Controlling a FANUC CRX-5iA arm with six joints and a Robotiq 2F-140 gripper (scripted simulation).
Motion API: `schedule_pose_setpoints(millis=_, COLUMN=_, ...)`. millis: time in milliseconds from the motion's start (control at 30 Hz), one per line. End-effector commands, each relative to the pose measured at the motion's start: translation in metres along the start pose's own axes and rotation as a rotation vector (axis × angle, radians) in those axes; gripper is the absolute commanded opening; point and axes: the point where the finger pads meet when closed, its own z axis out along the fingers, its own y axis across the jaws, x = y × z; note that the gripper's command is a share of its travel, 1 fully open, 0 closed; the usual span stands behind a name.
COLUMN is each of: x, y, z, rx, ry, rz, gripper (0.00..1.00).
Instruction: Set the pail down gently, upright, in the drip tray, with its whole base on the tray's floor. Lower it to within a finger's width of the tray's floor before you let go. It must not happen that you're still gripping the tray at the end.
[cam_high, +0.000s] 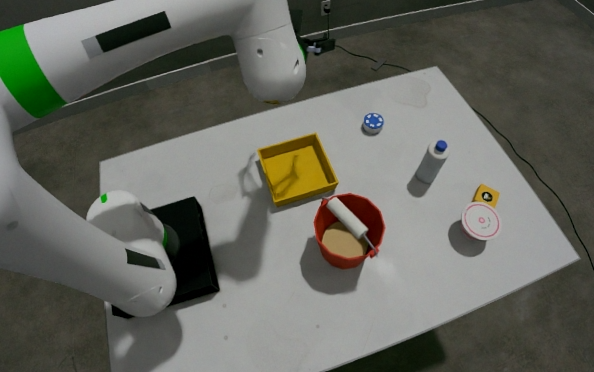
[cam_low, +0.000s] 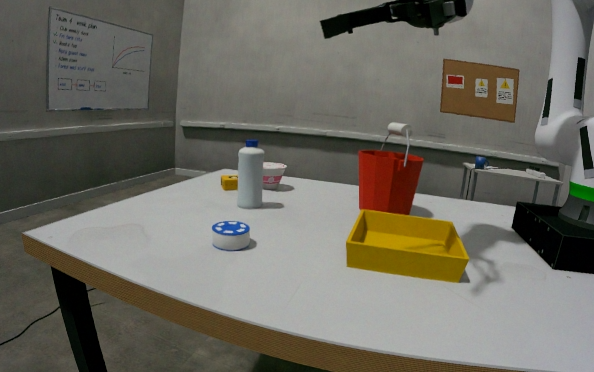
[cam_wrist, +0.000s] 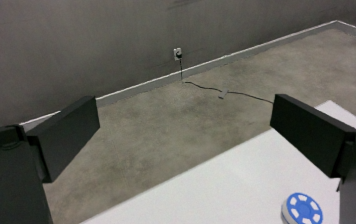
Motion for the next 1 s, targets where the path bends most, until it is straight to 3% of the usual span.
schedule_pose_setpoints(millis=0, x=0.001, y=0.000, z=0.000, rx=-0.001, ry=0.001, rz=-0.001, gripper=1.00)
schedule_pose_setpoints(millis=600, x=-0.002, y=0.002, z=-0.002, rx=0.000, ry=-0.009, rz=-0.013, gripper=1.00)
schedule_pose_setpoints(millis=700, x=-0.035, y=0.022, z=-0.022, rx=0.011, ry=-0.114, rz=-0.141, gripper=1.00)
schedule_pose_setpoints(millis=967, x=-0.091, y=0.057, z=-0.066, rx=0.047, ry=-0.300, rz=-0.332, gripper=1.00)
